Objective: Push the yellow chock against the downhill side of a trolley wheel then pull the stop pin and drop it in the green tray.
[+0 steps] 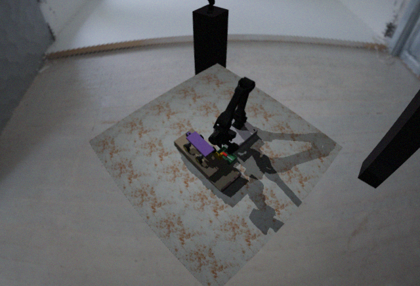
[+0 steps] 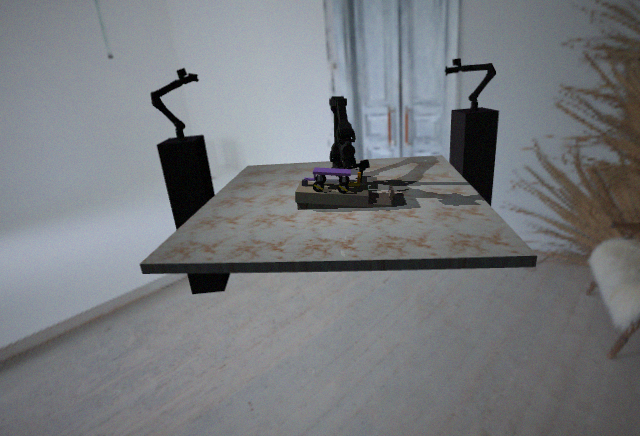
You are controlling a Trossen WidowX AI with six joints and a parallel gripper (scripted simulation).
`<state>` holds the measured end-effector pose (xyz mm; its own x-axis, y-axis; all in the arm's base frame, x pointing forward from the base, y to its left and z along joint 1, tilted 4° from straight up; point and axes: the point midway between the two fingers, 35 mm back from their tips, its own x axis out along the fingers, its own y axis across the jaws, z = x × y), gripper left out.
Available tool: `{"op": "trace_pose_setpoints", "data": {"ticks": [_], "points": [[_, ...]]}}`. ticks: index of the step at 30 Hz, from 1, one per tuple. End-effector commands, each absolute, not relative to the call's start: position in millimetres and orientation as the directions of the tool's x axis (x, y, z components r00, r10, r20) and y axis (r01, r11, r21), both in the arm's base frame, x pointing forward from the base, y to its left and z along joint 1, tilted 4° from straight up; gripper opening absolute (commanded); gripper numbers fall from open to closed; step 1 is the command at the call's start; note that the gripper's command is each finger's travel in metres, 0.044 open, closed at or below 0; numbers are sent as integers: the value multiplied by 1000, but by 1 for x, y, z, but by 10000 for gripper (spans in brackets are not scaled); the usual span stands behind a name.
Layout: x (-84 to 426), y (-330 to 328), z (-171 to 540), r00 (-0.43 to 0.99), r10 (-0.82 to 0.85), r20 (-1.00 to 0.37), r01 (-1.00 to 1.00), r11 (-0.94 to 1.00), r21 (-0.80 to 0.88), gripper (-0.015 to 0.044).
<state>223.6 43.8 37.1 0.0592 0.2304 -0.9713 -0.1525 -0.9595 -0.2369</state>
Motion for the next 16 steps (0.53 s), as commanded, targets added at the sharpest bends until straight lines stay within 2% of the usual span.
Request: {"op": "trace_pose_setpoints", "data": {"ticks": [1,2,16], "points": [[223,43,50,60,237,-970,-148,-959,-243,419],[223,43,54,60,237,-970,-148,-959,-243,440],[220,39,96,60,237,-970,-148,-959,-243,440]]}}
